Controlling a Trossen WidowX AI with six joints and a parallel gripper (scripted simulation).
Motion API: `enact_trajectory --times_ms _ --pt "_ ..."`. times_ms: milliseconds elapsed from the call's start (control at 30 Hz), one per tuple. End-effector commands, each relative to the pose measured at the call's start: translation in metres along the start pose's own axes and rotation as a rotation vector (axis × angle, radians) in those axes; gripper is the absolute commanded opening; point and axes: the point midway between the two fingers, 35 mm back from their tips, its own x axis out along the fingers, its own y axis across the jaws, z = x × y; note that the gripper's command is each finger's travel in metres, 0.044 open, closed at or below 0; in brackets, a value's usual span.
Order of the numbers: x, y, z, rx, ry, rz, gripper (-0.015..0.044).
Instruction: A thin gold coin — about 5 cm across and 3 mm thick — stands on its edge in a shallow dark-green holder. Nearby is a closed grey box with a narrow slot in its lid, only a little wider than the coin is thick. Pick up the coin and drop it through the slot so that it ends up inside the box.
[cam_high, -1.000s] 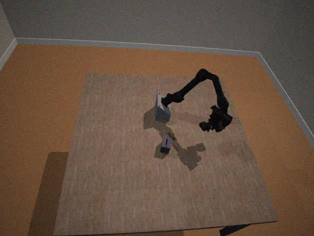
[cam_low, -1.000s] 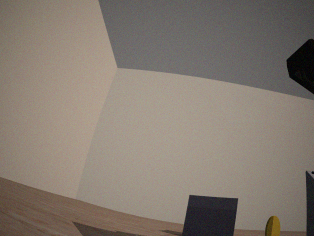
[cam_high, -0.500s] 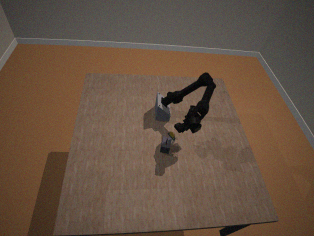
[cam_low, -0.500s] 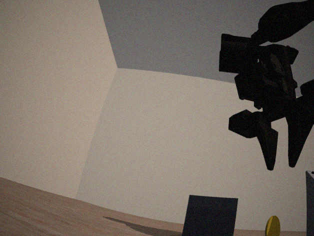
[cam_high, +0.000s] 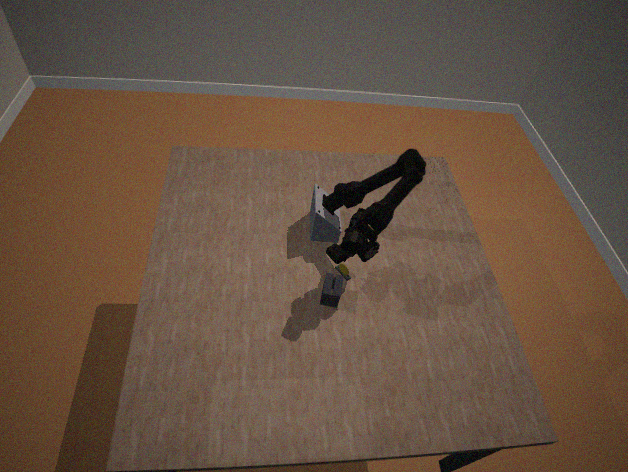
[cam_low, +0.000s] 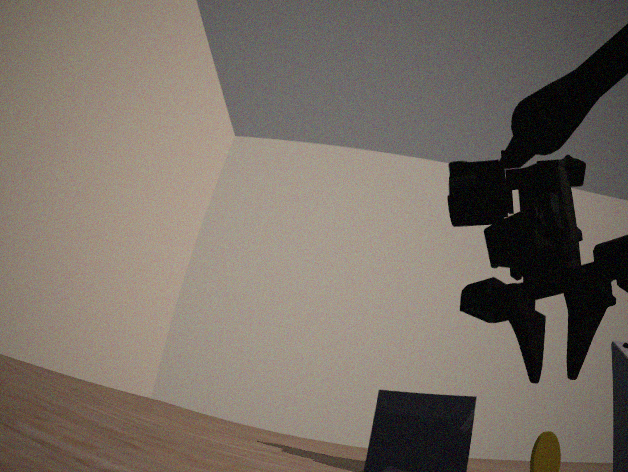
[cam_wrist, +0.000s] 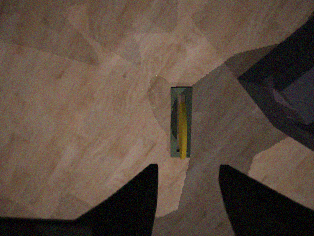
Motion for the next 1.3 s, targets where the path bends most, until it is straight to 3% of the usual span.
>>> enact_trajectory --times_ms 0,1267 --pt "0.011 0.0 -0.001 0.004 -0.005 0.007 0.0161" --pt "0.075 -0.001 0.001 0.004 -0.006 0.009 0.0161"
